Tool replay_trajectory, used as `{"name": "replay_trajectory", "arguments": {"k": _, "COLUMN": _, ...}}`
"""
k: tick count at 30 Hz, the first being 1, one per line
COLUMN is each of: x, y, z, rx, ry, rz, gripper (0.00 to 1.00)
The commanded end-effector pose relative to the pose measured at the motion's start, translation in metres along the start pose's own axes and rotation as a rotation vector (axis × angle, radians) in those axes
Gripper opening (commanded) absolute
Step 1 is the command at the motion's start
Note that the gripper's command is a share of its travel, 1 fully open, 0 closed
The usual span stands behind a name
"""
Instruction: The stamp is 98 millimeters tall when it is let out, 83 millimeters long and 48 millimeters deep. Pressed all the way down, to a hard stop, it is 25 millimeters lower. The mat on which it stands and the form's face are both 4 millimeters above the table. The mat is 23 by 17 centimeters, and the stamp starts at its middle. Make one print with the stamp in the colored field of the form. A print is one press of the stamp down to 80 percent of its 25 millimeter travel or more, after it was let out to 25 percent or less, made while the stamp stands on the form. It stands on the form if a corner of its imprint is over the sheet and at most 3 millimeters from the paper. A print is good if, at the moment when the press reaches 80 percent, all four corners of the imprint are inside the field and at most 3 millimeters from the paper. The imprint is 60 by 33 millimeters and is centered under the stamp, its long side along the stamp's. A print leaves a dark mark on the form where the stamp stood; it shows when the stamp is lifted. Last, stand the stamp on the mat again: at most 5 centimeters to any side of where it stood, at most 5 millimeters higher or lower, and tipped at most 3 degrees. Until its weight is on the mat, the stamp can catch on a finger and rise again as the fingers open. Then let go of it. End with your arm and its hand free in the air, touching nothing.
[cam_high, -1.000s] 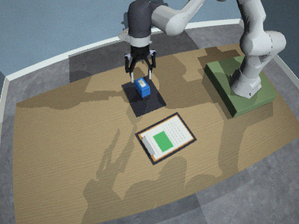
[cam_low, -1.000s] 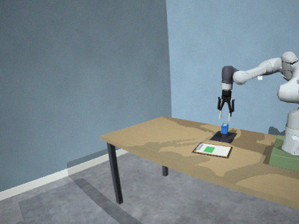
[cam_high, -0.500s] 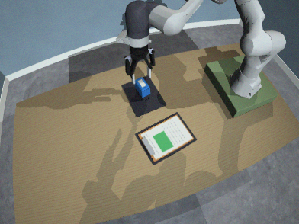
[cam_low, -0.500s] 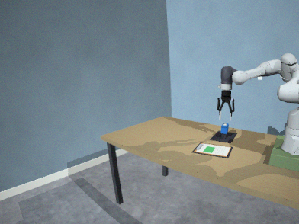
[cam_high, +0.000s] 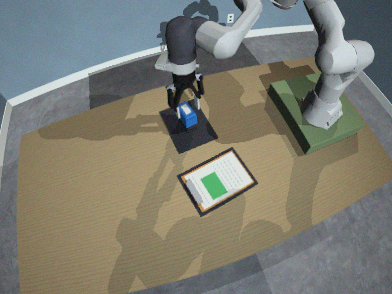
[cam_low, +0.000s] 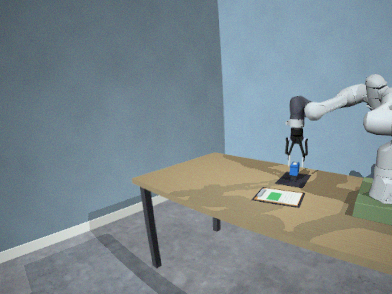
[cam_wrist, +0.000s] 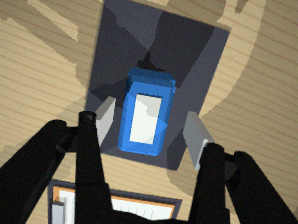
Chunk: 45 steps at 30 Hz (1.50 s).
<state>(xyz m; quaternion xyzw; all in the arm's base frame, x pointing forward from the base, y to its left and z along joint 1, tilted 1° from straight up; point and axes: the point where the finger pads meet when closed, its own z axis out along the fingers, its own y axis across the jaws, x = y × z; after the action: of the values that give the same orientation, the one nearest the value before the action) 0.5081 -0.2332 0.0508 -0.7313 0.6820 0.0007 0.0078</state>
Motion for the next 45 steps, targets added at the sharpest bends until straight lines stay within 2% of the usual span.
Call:
{"name": "replay_trajectory", "arguments": {"k": 1, "x": 0.001, "y": -0.005, "z": 0.007, "rx": 0.015, "ry": 0.006, "rz": -0.010, "gripper": 0.52}}
{"name": "replay_trajectory", "arguments": {"k": 7, "x": 0.001, "y": -0.006, "z": 0.031, "rx": 0.015, "ry": 0.006, "rz": -0.010, "gripper": 0.52}}
{"name": "replay_trajectory", "arguments": {"k": 12, "x": 0.001, "y": -0.006, "z": 0.041, "rx": 0.015, "ry": 0.006, "rz": -0.010, "gripper": 0.52}}
{"name": "replay_trajectory", "arguments": {"k": 29, "x": 0.001, "y": -0.006, "z": 0.044, "rx": 0.015, "ry": 0.006, "rz": -0.010, "gripper": 0.52}}
{"name": "replay_trajectory", "arguments": {"k": 30, "x": 0.001, "y": -0.006, "z": 0.044, "rx": 0.015, "ry": 0.006, "rz": -0.010, "gripper": 0.18}}
{"name": "replay_trajectory", "arguments": {"k": 45, "x": 0.001, "y": -0.006, "z": 0.044, "rx": 0.015, "ry": 0.006, "rz": -0.010, "gripper": 0.18}}
